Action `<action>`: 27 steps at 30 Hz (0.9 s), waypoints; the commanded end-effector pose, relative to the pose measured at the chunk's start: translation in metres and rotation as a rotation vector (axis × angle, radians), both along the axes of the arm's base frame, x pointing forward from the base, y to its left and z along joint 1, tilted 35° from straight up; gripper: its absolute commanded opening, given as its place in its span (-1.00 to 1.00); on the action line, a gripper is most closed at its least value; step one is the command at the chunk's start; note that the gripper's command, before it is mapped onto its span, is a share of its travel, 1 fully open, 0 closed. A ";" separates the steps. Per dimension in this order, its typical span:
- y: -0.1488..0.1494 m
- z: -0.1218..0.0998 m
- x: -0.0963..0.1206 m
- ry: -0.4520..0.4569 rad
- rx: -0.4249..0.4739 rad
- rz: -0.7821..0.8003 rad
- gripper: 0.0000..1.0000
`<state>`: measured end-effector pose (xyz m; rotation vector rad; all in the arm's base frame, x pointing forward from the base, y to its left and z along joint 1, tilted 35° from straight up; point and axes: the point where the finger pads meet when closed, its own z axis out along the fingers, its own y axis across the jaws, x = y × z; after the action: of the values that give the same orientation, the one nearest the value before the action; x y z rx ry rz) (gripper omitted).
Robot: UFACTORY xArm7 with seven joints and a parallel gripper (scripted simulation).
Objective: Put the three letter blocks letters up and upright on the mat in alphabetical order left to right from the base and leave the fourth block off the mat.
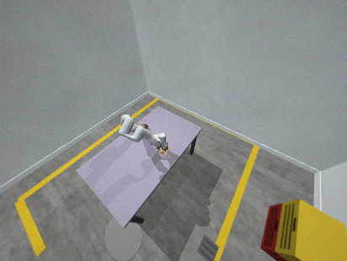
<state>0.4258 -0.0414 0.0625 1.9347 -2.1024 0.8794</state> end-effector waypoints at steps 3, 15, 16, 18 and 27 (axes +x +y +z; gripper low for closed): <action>0.001 0.001 0.001 -0.002 0.001 0.002 -0.30; 0.001 0.001 0.001 -0.002 0.001 0.002 -0.05; 0.001 0.001 0.001 -0.002 0.001 0.002 -0.05; 0.001 0.001 0.001 -0.002 0.001 0.002 -0.05; 0.004 0.005 -0.001 -0.002 0.001 0.002 -0.05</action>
<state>0.4253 -0.0409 0.0635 1.9341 -2.1019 0.8793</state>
